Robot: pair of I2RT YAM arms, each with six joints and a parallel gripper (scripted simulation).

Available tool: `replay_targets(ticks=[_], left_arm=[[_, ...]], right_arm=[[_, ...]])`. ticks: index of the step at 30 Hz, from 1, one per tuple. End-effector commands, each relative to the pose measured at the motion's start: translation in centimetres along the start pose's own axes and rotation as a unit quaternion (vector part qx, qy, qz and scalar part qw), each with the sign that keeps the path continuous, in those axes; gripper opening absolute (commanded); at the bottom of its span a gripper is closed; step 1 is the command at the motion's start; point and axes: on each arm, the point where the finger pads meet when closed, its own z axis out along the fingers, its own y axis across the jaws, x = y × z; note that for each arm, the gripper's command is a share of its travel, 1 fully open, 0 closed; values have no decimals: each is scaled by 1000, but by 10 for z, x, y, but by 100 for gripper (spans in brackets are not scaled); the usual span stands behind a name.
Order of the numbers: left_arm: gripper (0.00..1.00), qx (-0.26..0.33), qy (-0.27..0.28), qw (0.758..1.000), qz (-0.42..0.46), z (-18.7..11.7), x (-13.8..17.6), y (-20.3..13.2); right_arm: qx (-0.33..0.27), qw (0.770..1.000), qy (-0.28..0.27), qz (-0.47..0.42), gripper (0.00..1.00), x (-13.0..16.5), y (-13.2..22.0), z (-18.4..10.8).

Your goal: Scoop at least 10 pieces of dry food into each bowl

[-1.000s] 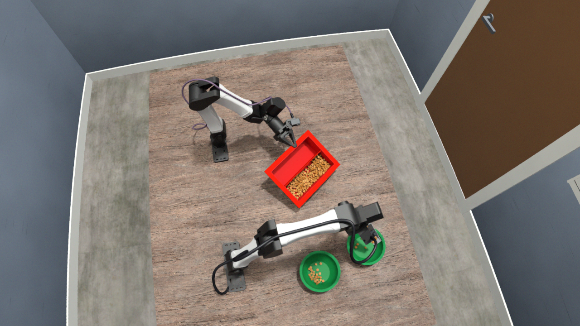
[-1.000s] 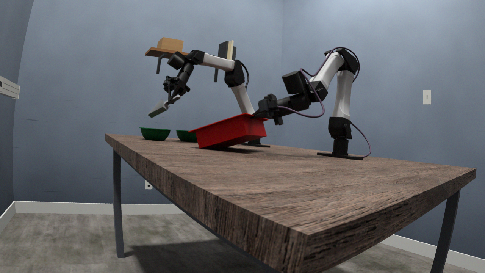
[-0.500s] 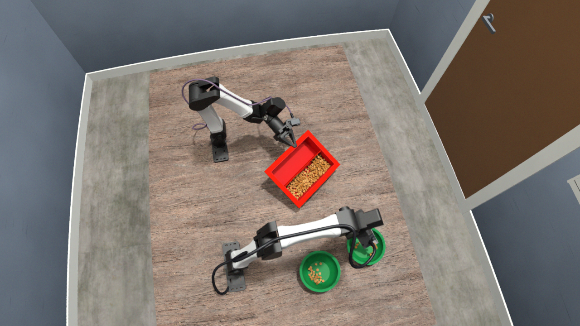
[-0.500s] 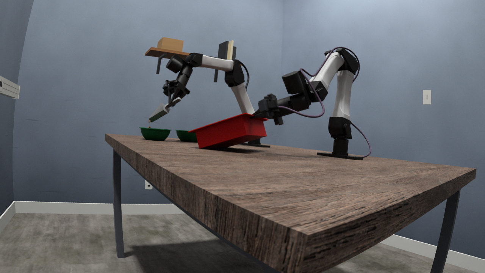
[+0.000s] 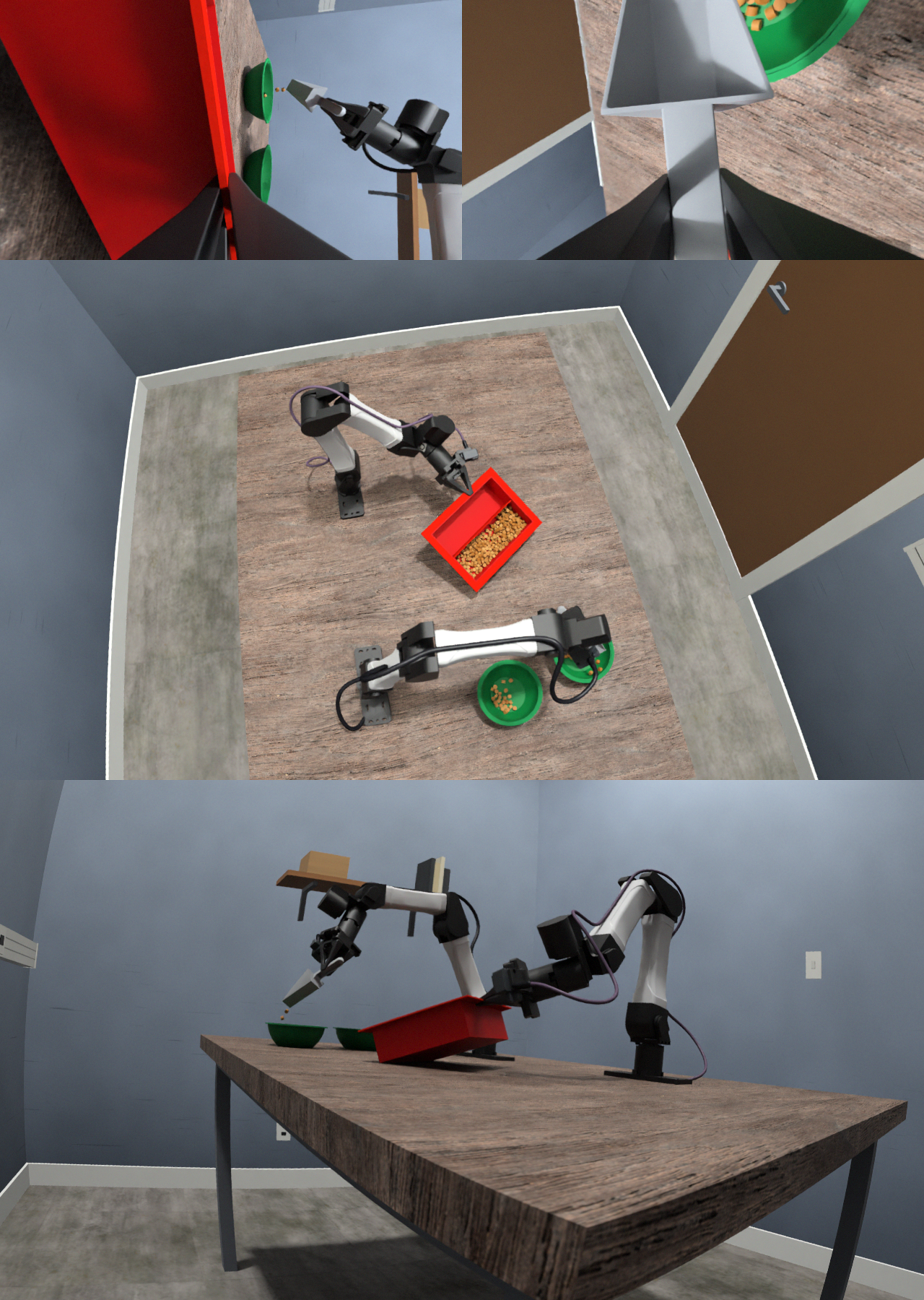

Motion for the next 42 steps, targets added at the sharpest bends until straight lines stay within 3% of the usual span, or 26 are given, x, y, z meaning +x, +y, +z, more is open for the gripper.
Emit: replay_targets(ticks=[1, 14, 15, 16, 27, 32, 38, 42], left_arm=[[0, 37, -8, 998, 58, -4, -8, -35], [0, 37, -8, 998, 58, -4, -8, -35], [0, 37, -8, 998, 58, -4, -8, -35], [0, 37, -8, 998, 58, -4, -8, -35], [0, 37, -8, 998, 58, -4, -8, -35], [0, 37, -8, 998, 58, -4, -8, -35], [0, 37, -8, 998, 58, -4, -8, -35], [0, 37, -8, 998, 58, -4, -8, -35]], right_arm=[[-57, 998, 17, -18, 0, 9, 18, -26], [-79, 996, 33, -23, 0, 15, 26, -33], [-72, 997, 10, -23, 0, 11, 30, -32], [-34, 999, 9, -13, 0, 8, 20, -7], [46, 995, -72, -48, 0, 26, 21, 18], [33, 995, -79, -44, 0, 22, 24, 4], [44, 995, -77, -44, 0, 18, 20, 13], [31, 991, -88, -97, 0, 31, 27, -9]])
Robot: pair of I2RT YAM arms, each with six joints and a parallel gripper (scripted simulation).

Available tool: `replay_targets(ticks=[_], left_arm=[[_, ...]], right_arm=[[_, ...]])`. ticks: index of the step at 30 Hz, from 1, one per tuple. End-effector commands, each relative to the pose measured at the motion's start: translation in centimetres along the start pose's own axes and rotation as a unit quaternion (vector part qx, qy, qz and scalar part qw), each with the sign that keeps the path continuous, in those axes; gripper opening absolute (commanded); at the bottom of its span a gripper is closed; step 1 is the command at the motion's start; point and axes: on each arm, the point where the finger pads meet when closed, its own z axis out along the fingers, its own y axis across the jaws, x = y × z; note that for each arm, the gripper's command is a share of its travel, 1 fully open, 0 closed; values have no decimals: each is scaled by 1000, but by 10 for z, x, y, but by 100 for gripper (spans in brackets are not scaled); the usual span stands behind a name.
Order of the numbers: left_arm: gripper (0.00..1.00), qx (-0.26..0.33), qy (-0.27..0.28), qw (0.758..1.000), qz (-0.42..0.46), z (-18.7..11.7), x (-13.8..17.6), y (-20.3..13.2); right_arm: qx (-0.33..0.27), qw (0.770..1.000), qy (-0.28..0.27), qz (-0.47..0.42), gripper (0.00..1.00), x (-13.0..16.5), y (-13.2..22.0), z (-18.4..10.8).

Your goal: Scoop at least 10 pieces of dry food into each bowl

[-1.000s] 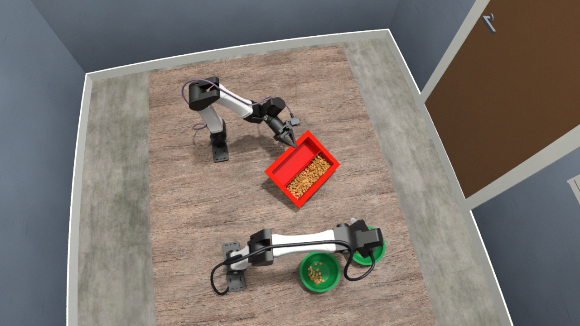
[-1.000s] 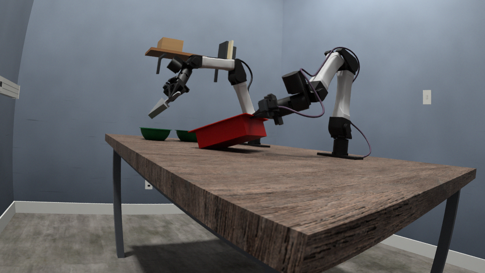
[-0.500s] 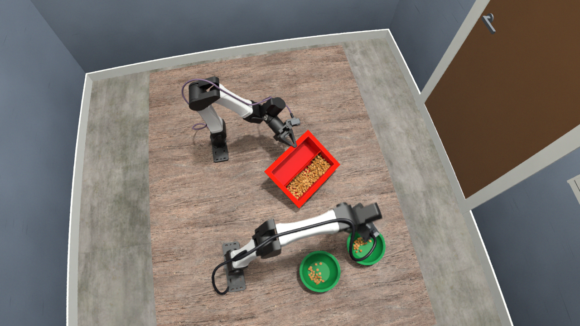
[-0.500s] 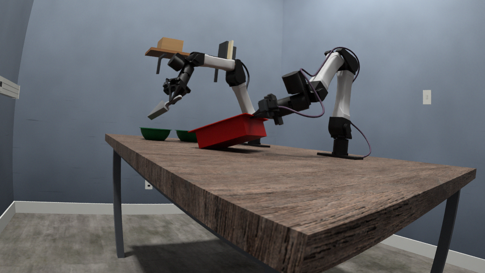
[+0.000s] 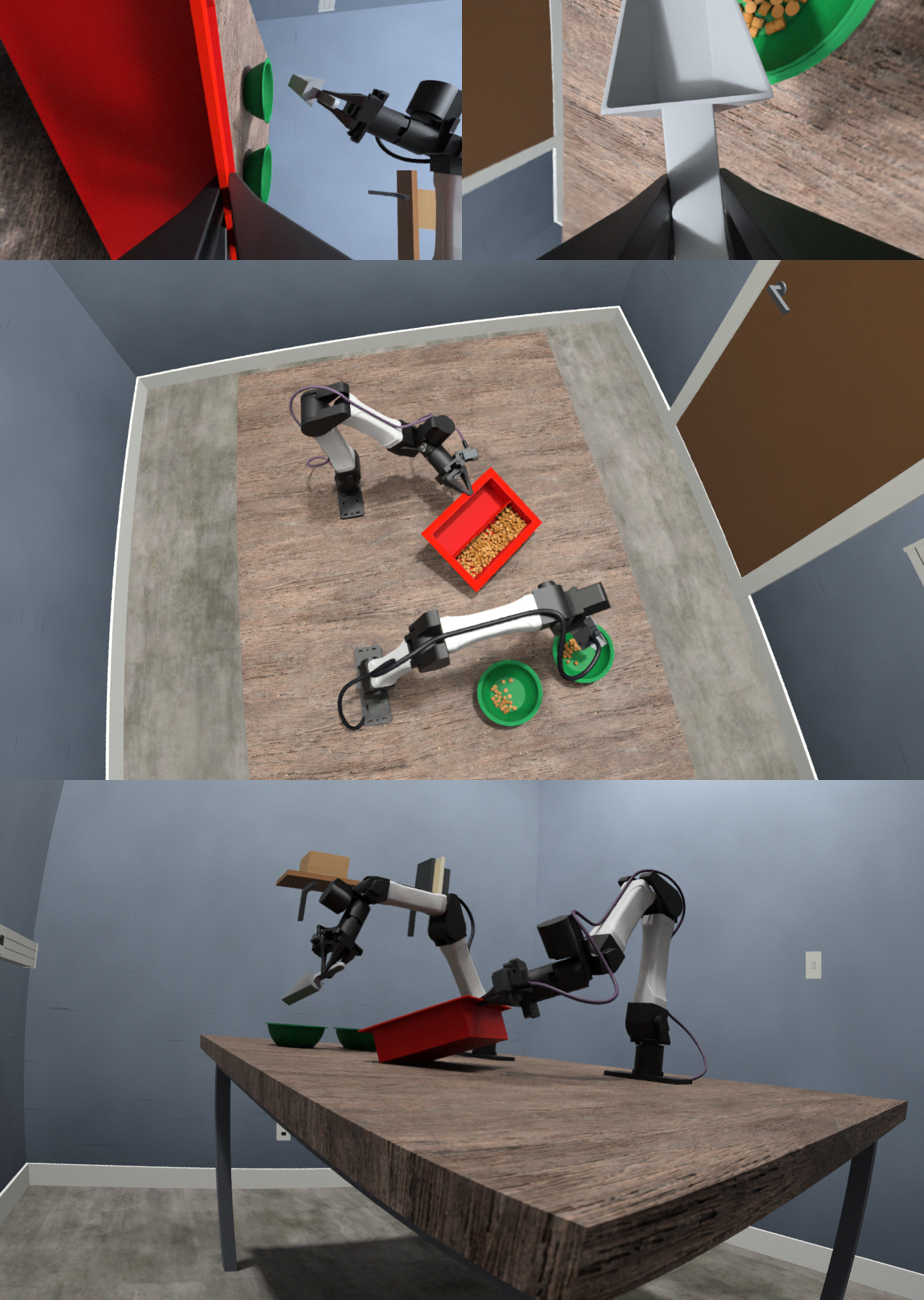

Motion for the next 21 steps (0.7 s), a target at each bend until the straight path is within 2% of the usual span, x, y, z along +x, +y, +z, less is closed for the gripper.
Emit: replay_targets(ticks=[1, 9, 14, 21], left_arm=[[0, 37, -8, 998, 58, -4, -8, -35], [0, 37, -8, 998, 58, -4, -8, -35], [0, 37, -8, 998, 58, -4, -8, -35], [0, 37, -8, 998, 58, -4, -8, -35]], right_arm=[[-4, 999, -17, -52, 0, 7, 0, -18], [19, 989, -39, -143, 0, 8, -10, -11], [47, 972, -57, -225, 0, 10, -23, -5], [43, 971, -66, -226, 0, 2, -23, -9]])
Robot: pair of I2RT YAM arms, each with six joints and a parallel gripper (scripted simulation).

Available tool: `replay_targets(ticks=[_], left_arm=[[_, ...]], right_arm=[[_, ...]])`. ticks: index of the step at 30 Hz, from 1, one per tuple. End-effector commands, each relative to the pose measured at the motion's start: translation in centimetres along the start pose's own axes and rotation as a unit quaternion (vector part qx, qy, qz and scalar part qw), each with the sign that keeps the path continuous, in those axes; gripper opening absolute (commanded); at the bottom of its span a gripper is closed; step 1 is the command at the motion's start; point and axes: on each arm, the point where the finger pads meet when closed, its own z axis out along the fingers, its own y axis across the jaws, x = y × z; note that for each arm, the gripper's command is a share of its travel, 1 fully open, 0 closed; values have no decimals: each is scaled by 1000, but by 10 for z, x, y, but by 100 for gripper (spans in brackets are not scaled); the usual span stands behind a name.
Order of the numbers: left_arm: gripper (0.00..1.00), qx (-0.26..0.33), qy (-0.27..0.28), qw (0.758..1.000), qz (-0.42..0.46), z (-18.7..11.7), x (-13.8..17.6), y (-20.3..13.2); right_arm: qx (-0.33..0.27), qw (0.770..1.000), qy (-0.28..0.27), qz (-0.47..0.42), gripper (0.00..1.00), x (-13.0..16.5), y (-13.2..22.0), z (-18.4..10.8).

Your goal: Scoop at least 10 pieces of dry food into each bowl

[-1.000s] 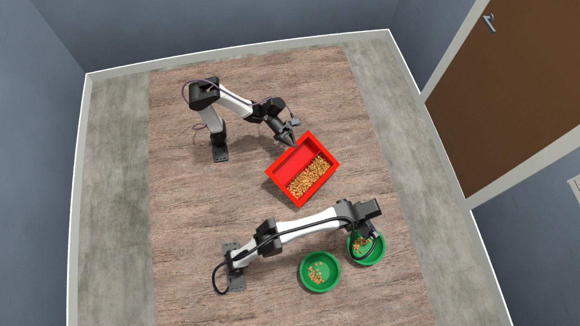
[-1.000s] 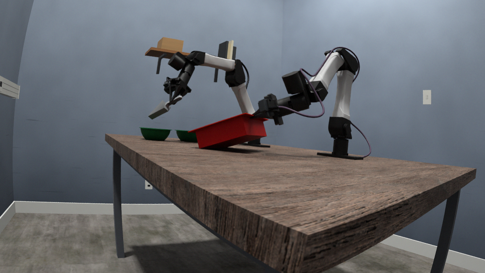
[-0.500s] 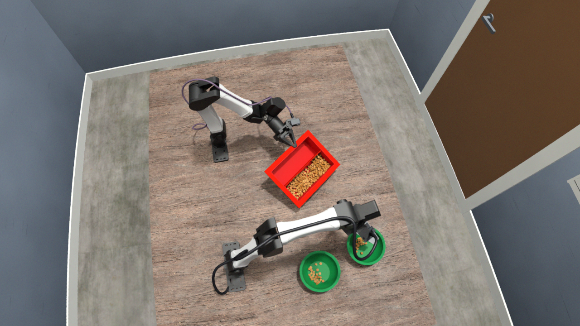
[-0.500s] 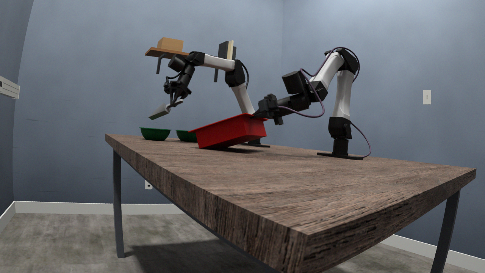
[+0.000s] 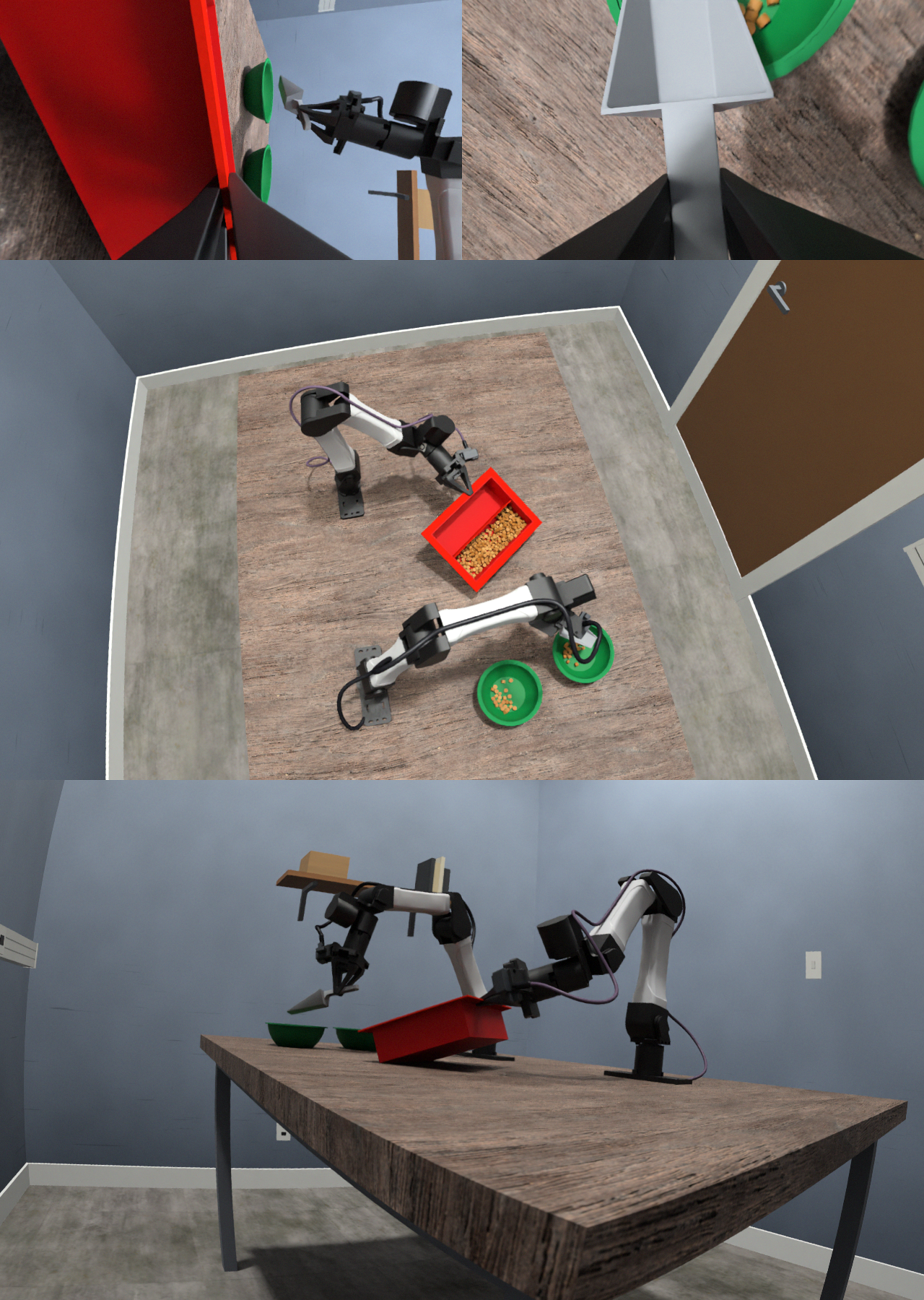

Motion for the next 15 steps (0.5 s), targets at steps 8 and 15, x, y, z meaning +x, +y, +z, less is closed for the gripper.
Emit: replay_targets(ticks=[8, 15], left_arm=[[0, 37, -8, 998, 58, -4, -8, -35], [0, 37, -8, 998, 58, -4, -8, -35]], right_arm=[[-41, 998, -53, -15, 0, -20, 10, -36], [-15, 988, -88, -128, 0, -8, -12, -19]])
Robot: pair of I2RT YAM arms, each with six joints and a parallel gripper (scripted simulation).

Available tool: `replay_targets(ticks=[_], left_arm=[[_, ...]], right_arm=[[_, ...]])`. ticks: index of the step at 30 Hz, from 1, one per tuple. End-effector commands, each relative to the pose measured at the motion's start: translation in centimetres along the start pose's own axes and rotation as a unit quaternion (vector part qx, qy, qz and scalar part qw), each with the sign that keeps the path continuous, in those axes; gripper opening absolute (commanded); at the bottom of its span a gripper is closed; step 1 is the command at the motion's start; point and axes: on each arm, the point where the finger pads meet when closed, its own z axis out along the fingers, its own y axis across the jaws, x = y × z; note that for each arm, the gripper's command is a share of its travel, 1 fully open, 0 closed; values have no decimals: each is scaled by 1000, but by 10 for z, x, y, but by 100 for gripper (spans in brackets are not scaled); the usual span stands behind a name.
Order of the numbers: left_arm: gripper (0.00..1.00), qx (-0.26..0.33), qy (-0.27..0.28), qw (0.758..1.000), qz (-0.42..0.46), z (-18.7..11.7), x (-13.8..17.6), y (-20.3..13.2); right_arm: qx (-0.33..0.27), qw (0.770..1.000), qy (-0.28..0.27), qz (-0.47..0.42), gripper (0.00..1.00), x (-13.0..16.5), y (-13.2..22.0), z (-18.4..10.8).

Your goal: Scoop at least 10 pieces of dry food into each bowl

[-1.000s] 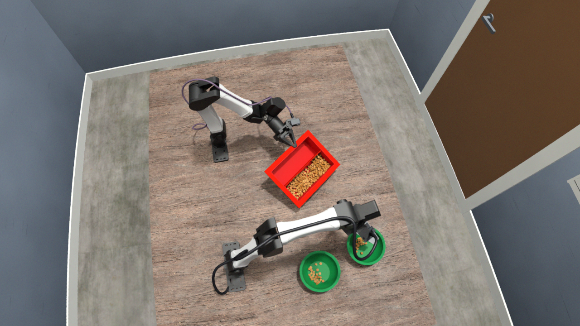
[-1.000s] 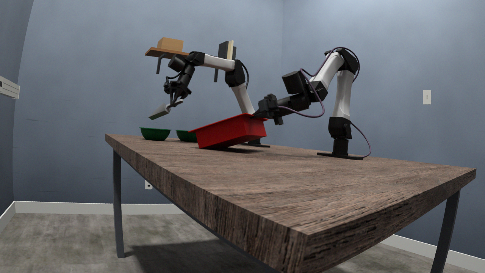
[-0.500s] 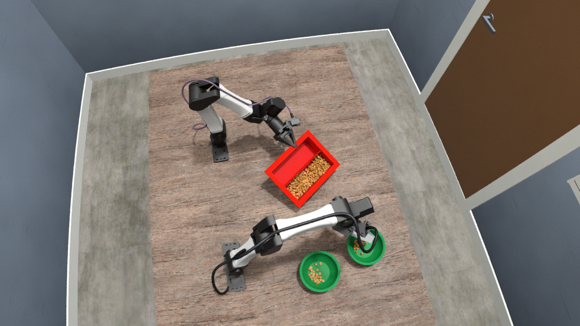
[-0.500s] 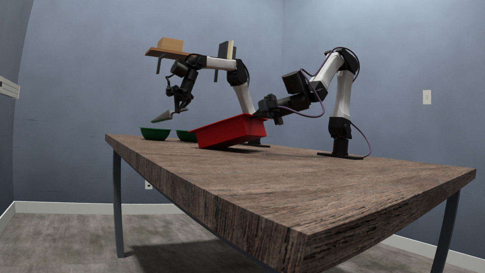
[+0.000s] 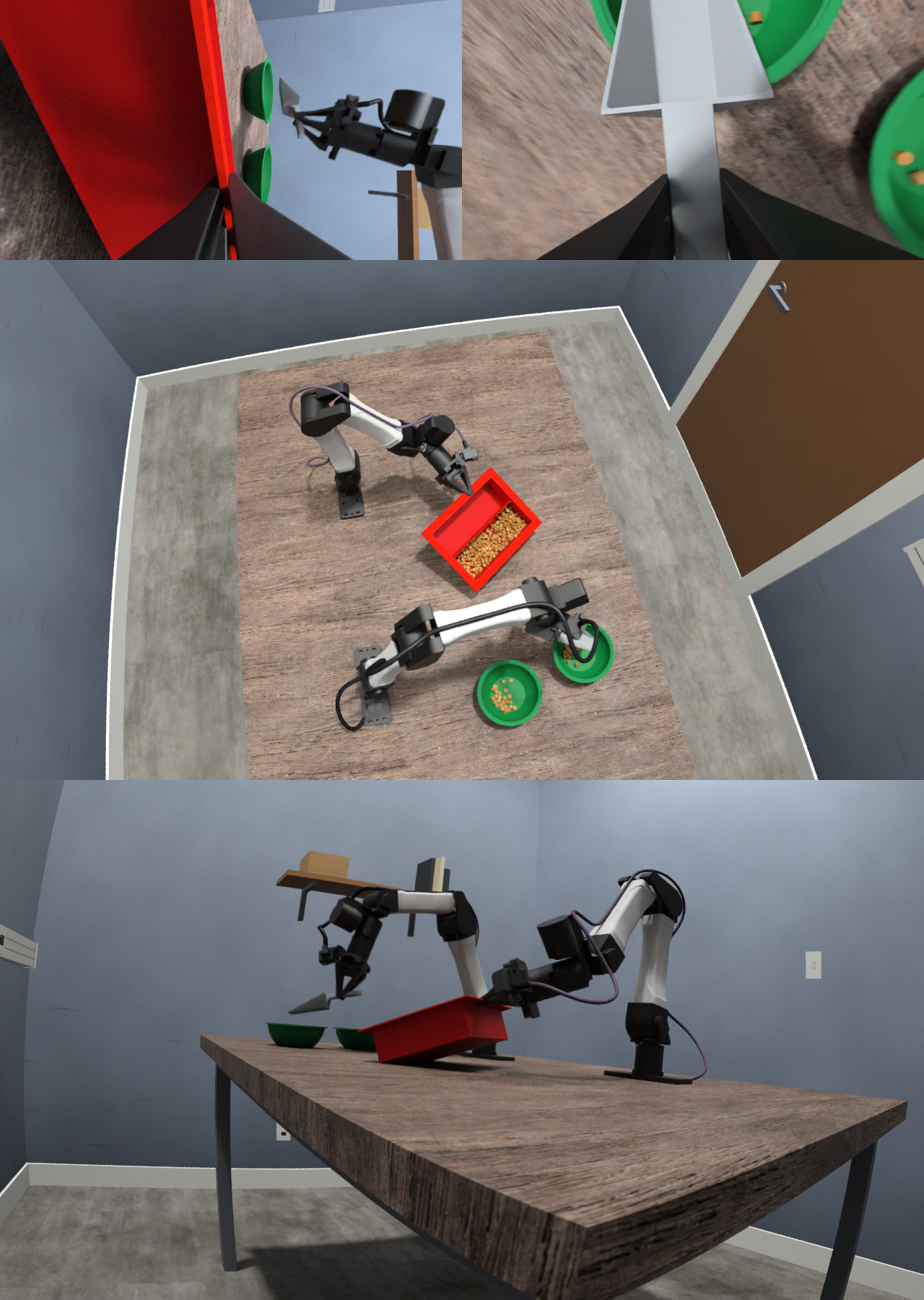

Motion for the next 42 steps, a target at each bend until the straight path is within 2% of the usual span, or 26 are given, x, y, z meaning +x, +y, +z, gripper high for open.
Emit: replay_targets(ticks=[1, 5, 10, 24, 25, 36, 42], left_arm=[[0, 37, -8, 998, 58, -4, -8, -35], [0, 37, -8, 998, 58, -4, -8, -35], [0, 37, -8, 998, 58, -4, -8, -35], [0, 37, -8, 998, 58, -4, -8, -35], [0, 37, -8, 998, 58, -4, -8, -35], [0, 37, -8, 998, 58, -4, -8, -35], [0, 37, -8, 998, 58, -4, -8, -35]], right_arm=[[-25, 994, -76, -74, 0, -13, 1, -23], [-21, 991, -88, -96, 0, -14, -7, -20], [-7, 978, -118, -171, 0, -9, -19, -12], [-19, 976, -131, -171, 0, -16, -10, -21], [-1, 976, -124, -181, 0, -3, -16, -8], [68, 950, -224, -206, 0, 1, -14, 5], [64, 951, -233, -194, 0, -10, -14, -2]])
